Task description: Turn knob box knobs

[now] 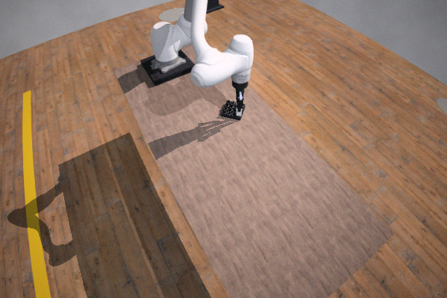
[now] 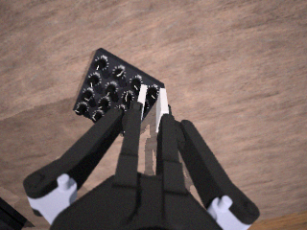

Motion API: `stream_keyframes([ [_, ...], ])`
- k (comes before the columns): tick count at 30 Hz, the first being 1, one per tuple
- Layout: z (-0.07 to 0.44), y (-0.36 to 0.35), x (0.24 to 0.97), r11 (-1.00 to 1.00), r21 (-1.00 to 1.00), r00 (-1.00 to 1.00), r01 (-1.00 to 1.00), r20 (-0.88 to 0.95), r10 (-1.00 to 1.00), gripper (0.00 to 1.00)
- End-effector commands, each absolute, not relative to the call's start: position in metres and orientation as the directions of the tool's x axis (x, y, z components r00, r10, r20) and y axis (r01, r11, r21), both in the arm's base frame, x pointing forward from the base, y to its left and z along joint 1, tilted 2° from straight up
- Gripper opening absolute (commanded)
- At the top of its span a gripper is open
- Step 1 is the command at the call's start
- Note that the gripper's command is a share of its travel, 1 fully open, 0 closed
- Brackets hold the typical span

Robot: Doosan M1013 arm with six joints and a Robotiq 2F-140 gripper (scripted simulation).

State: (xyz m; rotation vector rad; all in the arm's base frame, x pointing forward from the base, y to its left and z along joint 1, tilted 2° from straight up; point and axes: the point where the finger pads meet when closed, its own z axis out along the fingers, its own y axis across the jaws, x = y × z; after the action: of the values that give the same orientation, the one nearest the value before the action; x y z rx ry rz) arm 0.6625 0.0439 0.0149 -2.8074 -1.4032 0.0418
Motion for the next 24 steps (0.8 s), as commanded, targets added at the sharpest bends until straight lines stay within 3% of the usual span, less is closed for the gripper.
stream_keyframes([
  [1, 0.0127, 0.0439, 0.6625, -0.600, -0.014, 0.600, 0.800, -0.022, 0.800, 0.12],
  [24, 0.0051, 0.0439, 0.6623, -0.600, -0.014, 0.600, 0.800, -0.022, 0.800, 0.12],
])
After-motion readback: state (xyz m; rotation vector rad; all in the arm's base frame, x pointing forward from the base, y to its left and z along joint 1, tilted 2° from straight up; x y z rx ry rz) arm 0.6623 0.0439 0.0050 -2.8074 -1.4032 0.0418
